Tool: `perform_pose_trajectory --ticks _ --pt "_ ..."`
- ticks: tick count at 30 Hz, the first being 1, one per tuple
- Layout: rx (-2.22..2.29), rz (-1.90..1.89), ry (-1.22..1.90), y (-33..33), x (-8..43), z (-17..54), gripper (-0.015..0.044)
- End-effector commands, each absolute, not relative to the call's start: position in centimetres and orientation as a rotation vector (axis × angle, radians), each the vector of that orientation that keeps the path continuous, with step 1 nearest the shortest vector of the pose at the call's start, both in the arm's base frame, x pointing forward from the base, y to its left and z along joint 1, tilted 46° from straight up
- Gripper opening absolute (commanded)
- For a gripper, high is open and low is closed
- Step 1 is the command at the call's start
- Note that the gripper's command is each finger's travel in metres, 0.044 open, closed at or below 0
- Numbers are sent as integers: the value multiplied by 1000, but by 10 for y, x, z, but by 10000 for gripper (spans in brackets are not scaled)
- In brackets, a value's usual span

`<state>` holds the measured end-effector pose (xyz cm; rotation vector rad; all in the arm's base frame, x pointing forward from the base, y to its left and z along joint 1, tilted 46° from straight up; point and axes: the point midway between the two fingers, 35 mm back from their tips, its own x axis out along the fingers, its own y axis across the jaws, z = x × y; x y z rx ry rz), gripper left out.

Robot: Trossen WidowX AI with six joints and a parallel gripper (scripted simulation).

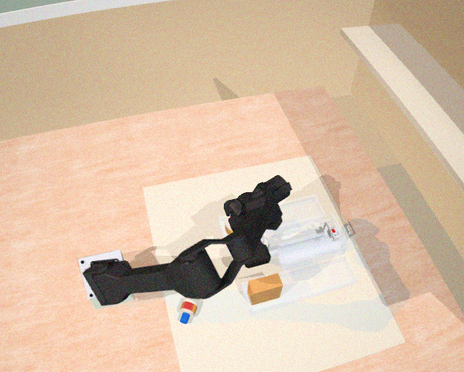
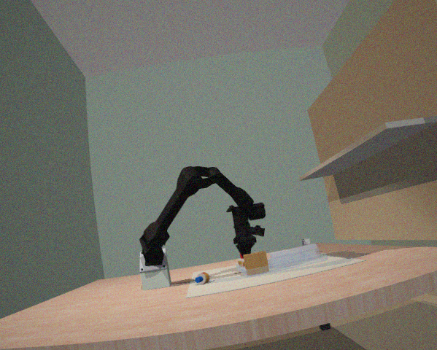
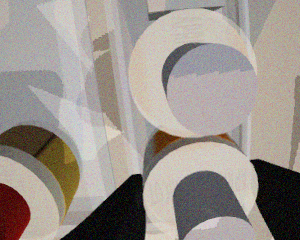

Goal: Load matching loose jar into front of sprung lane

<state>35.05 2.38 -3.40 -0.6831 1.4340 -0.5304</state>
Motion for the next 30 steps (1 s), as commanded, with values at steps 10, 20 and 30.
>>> perform_pose_trajectory --ticks 10,20,30 --pt "-685 -539 1424 19 353 -36 0" --pt "-685 -539 1424 19 353 -36 0" --pt "-685 -539 1424 19 352 -37 0"
